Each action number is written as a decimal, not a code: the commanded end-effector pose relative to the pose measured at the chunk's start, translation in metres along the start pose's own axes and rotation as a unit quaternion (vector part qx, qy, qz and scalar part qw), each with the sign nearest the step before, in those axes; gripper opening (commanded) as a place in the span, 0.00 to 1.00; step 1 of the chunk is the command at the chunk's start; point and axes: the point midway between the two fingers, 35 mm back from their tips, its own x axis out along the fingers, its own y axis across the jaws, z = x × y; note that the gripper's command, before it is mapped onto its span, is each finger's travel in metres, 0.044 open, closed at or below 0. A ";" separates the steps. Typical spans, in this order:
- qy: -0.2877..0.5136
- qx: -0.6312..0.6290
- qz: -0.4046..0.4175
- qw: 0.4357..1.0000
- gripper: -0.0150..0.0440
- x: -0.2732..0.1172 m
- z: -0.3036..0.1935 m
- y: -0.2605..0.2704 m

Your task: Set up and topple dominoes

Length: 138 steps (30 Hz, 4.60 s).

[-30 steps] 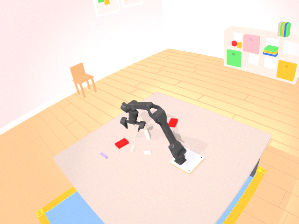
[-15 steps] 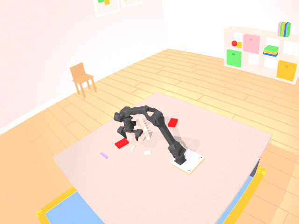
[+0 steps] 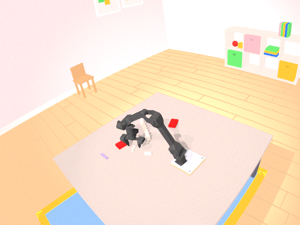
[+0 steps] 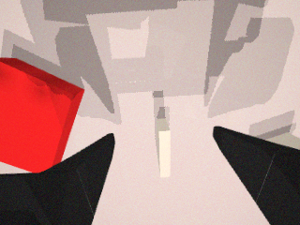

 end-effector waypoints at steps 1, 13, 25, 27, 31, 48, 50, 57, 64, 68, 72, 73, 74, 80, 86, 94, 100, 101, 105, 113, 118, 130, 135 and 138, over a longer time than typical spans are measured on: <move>-0.003 0.001 0.003 1.000 1.00 0.006 0.001 0.000; -0.003 0.001 0.003 1.000 0.87 0.014 0.001 0.000; -0.003 0.001 0.003 1.000 0.33 0.014 0.001 0.000; -0.003 0.001 0.003 1.000 0.30 0.014 0.001 0.000; -0.003 0.001 0.003 1.000 0.30 0.014 0.001 0.000; -0.003 0.001 0.003 1.000 0.30 -0.100 0.008 -0.007; -0.003 0.001 0.003 1.000 0.30 -0.101 0.008 -0.007; -0.002 -0.154 0.004 0.988 0.30 -0.102 -0.025 0.011; 0.000 -0.506 0.006 0.863 0.30 -0.103 -0.112 0.039; 0.000 -0.541 0.006 0.841 0.30 -0.103 -0.122 0.041; 0.000 -0.541 0.006 0.841 0.30 -0.103 -0.122 0.041; 0.000 -0.541 0.006 0.841 0.30 -0.103 -0.122 0.041; 0.000 -0.541 0.006 0.841 0.30 -0.103 -0.122 0.041; -0.005 -0.544 0.010 0.839 0.30 -0.101 -0.122 0.043; -0.047 -0.563 0.038 0.824 0.30 -0.085 -0.126 0.061; -0.098 -0.584 0.074 0.802 0.30 -0.066 -0.133 0.082; -0.135 -0.597 0.100 0.784 0.30 -0.054 -0.139 0.094; -0.141 -0.599 0.104 0.781 0.30 -0.052 -0.140 0.096; -0.165 -0.605 0.121 0.769 0.30 -0.045 -0.145 0.103; -0.219 -0.611 0.156 0.745 0.30 -0.033 -0.152 0.115; -0.254 -0.610 0.177 0.729 0.30 -0.028 -0.155 0.121; -0.334 -0.597 0.225 0.694 0.30 -0.022 -0.162 0.128; -0.366 -0.587 0.244 0.680 0.30 -0.021 -0.164 0.126; -0.384 -0.580 0.255 0.672 0.30 -0.021 -0.165 0.125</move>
